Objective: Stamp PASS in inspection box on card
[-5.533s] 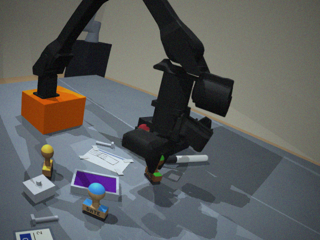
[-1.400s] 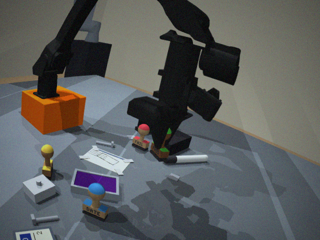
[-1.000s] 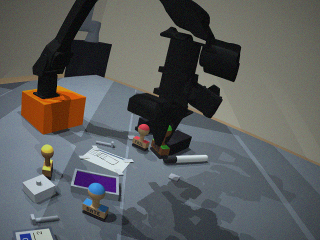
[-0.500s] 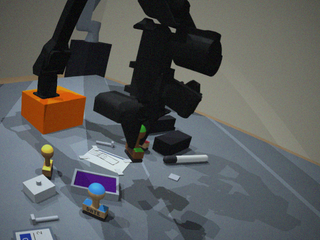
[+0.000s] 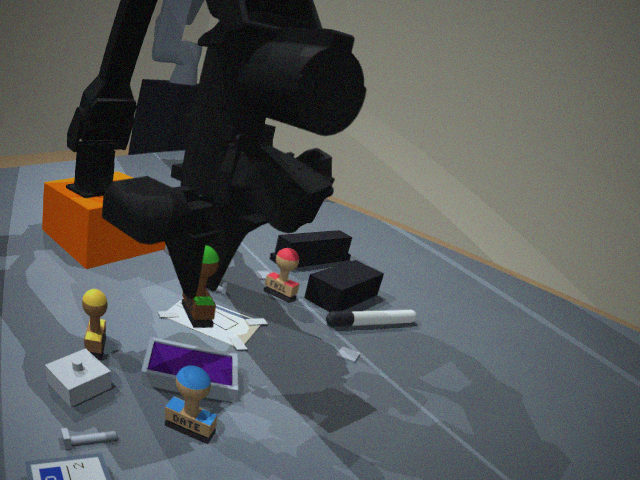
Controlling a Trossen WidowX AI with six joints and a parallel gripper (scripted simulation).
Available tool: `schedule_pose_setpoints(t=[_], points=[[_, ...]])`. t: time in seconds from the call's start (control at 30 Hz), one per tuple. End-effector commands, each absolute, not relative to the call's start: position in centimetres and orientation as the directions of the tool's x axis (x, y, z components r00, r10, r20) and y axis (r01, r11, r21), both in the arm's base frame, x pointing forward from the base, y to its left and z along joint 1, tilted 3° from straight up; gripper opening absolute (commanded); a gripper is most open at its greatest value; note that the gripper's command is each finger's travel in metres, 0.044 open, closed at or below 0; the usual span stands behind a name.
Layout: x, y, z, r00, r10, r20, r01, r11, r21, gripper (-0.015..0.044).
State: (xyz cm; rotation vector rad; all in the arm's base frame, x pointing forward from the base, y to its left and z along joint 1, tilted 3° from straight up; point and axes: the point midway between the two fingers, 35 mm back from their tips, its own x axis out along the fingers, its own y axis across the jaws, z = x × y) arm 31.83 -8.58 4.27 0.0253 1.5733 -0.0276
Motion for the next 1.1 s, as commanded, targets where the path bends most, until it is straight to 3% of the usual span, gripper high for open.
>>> schedule_pose_setpoints(t=[0.0, 1.07], points=[[31.7, -8.6, 4.1, -0.002, -0.003, -1.000, 0.027, 1.000, -0.003, 0.0000], [31.8, -8.7, 2.0, -0.002, -0.002, -1.000, 0.029, 1.000, -0.002, 0.0000]])
